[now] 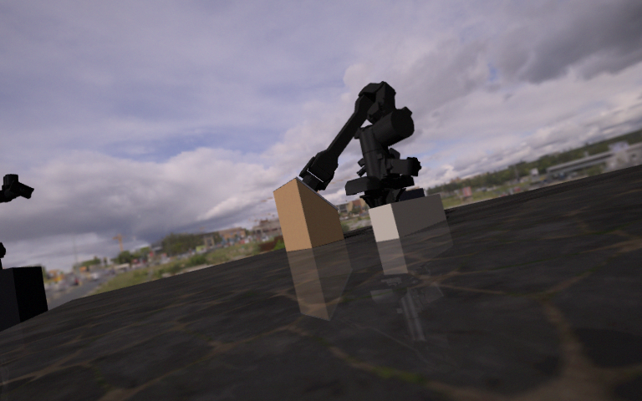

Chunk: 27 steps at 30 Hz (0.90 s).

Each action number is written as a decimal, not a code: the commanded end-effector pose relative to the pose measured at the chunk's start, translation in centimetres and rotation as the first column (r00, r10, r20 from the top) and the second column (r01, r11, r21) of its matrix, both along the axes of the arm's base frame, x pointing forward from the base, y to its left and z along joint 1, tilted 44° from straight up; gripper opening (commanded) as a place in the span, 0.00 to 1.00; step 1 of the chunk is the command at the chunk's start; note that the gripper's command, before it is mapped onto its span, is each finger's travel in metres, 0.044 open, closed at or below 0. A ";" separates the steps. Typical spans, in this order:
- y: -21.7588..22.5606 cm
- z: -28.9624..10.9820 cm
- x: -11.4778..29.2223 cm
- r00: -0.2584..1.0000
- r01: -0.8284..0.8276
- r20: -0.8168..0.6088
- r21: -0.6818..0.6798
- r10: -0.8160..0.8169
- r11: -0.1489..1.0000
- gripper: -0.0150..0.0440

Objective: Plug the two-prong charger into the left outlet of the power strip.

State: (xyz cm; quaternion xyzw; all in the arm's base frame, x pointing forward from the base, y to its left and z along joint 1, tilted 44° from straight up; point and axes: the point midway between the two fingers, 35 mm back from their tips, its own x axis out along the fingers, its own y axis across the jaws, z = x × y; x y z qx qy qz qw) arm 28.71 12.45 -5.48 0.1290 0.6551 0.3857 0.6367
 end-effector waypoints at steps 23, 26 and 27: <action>0.3 0.1 0.6 1.000 0.004 -0.008 0.005 -0.004 1.000 0.25; 0.3 0.1 0.7 1.000 0.004 -0.008 0.005 -0.004 1.000 0.25; 0.3 0.1 0.7 1.000 0.004 -0.008 0.005 -0.004 1.000 0.25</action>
